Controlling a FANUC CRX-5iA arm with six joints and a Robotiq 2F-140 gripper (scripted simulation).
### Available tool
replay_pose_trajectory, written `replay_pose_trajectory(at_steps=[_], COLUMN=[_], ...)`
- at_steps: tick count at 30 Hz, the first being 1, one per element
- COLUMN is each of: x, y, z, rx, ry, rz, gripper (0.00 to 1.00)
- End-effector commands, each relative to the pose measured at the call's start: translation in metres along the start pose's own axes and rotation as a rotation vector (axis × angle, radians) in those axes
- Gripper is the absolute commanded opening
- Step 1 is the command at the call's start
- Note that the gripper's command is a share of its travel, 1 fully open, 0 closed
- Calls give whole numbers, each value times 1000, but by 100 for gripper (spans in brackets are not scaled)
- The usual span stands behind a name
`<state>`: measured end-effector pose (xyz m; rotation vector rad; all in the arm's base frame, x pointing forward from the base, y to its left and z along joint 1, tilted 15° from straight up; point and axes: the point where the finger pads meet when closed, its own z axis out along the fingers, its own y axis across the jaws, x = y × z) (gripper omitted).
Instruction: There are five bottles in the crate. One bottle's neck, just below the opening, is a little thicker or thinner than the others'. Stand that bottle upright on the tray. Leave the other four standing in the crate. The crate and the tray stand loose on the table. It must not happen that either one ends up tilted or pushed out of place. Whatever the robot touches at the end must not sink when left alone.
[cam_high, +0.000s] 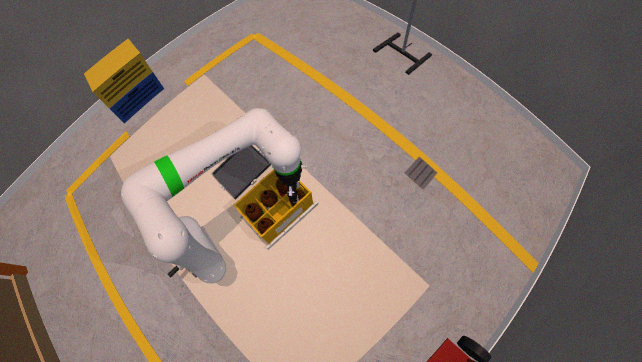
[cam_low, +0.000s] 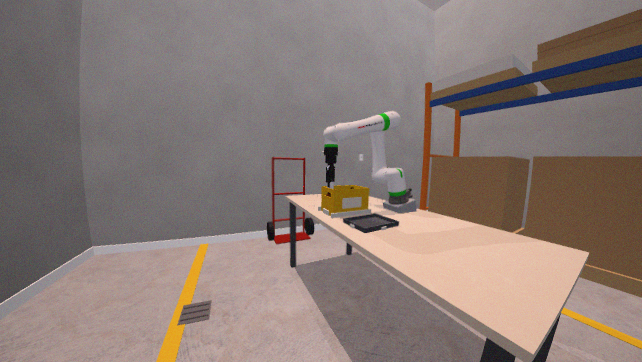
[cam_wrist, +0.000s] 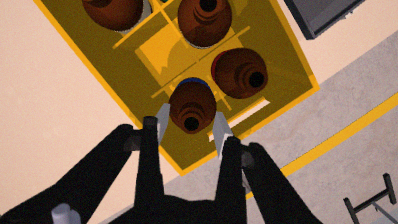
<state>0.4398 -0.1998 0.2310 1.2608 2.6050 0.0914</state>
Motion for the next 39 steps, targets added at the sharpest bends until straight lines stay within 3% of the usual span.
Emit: replay_pose_trajectory(at_steps=[1, 15, 16, 39], x=[-1, -1, -1, -1], y=[0, 0, 0, 0], z=[-1, -1, -1, -1], rx=[-1, -1, -1, -1], ry=[-2, -2, -2, -2], rz=[0, 0, 0, 0], gripper=[44, 44, 10, 10])
